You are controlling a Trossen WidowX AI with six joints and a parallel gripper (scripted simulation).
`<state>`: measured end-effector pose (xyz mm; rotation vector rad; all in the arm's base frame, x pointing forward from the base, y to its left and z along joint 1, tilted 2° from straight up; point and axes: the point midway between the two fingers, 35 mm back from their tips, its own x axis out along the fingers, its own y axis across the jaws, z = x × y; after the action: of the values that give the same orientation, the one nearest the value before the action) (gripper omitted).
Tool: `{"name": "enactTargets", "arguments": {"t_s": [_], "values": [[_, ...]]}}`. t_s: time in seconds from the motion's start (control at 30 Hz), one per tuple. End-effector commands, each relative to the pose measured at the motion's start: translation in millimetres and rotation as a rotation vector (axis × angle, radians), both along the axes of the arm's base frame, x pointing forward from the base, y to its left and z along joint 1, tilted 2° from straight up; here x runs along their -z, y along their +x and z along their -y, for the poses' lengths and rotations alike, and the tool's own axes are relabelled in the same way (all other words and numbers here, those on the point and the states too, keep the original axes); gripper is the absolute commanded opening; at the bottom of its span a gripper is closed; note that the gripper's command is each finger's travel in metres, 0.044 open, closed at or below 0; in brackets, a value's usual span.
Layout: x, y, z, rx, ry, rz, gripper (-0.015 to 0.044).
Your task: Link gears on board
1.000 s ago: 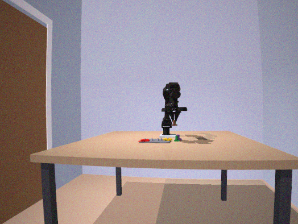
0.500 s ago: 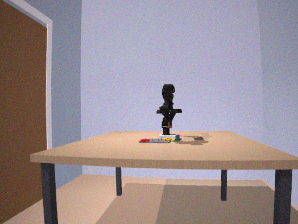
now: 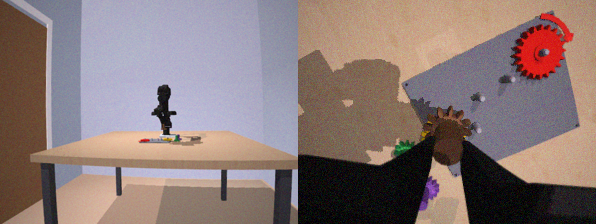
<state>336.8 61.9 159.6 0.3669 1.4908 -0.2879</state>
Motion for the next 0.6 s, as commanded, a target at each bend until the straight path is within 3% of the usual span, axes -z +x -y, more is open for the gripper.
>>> {"name": "enactTargets", "arguments": {"t_s": [0.0,0.57], "values": [[6,3,10,-0.003,-0.002,-0.006,0.0000],[22,13,53,0.000,-0.008,-0.004,0.0000]]}}
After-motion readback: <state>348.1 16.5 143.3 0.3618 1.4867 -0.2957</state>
